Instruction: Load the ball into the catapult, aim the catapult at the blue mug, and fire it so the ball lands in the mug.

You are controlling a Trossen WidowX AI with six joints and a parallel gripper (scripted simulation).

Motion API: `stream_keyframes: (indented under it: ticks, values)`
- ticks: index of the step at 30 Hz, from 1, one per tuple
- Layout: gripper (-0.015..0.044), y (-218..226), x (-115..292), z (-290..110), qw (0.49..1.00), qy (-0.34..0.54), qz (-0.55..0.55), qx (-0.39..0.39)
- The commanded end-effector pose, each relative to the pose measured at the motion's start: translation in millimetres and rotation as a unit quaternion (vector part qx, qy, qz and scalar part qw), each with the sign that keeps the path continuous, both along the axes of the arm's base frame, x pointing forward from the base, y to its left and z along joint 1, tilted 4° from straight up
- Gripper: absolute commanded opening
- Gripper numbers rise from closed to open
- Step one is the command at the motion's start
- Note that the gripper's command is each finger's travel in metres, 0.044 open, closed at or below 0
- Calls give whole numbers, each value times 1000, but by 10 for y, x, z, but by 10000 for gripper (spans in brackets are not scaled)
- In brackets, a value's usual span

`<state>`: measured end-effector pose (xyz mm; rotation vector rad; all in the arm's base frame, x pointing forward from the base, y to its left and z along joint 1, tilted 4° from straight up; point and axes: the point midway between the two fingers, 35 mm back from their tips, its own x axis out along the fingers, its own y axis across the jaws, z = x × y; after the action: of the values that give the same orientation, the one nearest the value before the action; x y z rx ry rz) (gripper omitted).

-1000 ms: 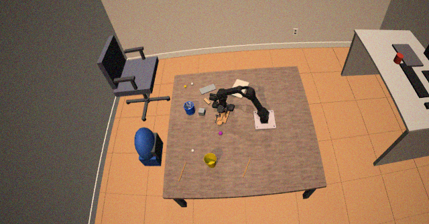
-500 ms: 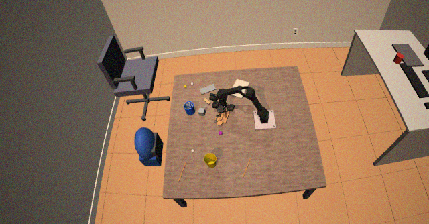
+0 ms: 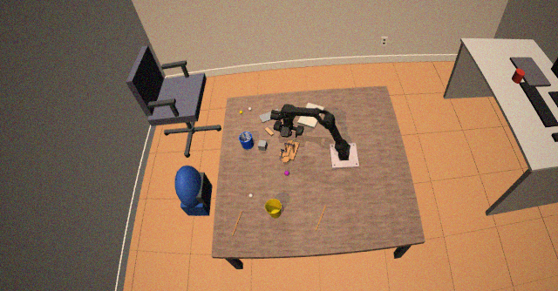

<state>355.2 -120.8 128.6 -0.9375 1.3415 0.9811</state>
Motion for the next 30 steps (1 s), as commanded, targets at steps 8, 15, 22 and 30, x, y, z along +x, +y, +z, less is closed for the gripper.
stream_keyframes:
  ticks: [8,15,22,30]
  values:
    - [440,5,-13,-96,995,16,-94,2]
    - [440,5,-16,-91,977,19,-214,-1]
    - [440,5,-19,-86,944,21,-330,-3]
    - [440,4,-23,-81,889,24,-456,-6]
